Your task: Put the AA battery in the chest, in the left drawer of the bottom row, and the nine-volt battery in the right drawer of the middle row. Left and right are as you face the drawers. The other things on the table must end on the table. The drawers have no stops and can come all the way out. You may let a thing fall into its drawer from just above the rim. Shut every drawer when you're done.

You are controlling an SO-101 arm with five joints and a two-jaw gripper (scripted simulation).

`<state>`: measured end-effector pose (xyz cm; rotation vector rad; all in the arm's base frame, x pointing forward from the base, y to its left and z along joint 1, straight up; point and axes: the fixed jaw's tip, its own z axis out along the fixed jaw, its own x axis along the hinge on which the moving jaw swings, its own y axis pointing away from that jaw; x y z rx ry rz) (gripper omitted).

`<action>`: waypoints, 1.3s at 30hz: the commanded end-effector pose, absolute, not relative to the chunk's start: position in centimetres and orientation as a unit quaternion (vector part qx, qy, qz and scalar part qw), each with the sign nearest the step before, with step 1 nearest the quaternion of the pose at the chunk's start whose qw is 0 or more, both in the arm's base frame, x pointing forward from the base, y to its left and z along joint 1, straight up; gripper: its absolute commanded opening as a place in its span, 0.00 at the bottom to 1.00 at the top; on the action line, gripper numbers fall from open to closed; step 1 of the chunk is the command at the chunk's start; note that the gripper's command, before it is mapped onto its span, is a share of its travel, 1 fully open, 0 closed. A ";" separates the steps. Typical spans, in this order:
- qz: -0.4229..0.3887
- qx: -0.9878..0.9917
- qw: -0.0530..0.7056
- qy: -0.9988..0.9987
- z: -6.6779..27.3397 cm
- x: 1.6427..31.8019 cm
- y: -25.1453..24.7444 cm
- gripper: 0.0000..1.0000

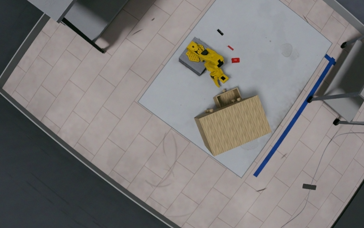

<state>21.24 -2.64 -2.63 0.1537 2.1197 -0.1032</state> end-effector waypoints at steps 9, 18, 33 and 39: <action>-0.042 0.056 0.455 0.888 -2.1 22.0 -2.6 0.21; -0.040 0.057 0.431 0.900 -1.4 22.3 -2.7 0.21; -0.038 0.057 0.394 0.916 -0.1 22.2 -2.7 0.21; -0.037 0.057 0.380 0.922 0.5 21.9 -2.7 0.21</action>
